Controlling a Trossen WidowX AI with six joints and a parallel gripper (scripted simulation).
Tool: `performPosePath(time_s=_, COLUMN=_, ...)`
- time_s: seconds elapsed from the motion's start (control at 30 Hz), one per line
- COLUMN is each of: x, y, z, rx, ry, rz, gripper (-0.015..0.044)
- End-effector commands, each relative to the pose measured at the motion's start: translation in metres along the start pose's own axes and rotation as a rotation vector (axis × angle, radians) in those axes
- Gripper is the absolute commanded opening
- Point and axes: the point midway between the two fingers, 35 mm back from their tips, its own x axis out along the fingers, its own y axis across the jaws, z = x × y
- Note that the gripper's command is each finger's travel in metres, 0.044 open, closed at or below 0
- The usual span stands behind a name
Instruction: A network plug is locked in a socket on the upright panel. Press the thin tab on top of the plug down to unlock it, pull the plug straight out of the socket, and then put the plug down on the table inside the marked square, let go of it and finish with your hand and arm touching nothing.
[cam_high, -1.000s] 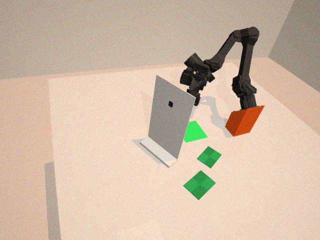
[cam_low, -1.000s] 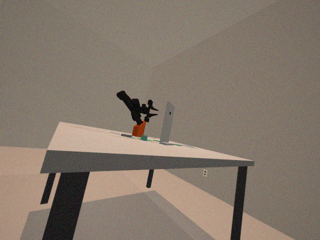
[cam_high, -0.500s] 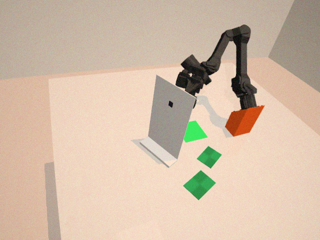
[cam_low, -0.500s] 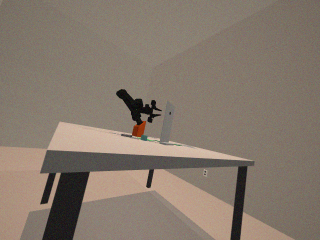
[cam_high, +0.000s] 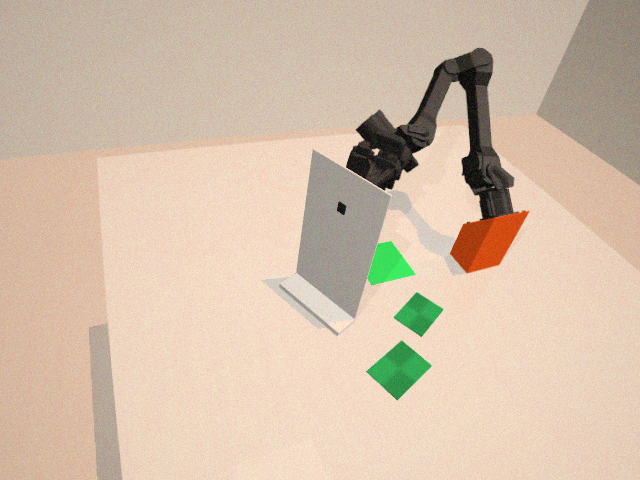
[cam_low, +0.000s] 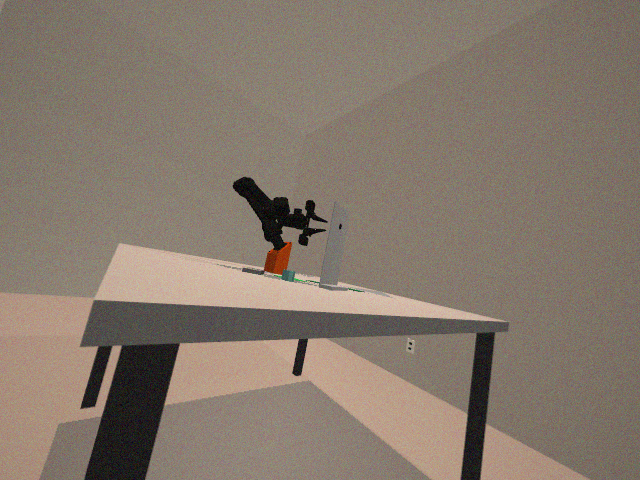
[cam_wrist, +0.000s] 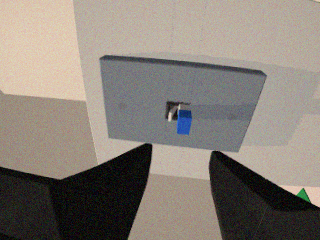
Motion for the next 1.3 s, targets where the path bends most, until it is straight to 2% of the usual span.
performPosePath(time_s=0.0, x=0.005, y=0.001, z=0.004, rx=0.0, ry=-0.006, rz=-0.001, gripper=0.0156)
performPosePath(time_s=1.0, x=0.039, y=0.0, z=0.01, rx=0.0, ry=-0.008, rz=0.001, gripper=0.0156)
performPosePath(time_s=1.27, x=0.039, y=0.0, z=0.01, rx=0.0, ry=-0.008, rz=0.001, gripper=0.0103)
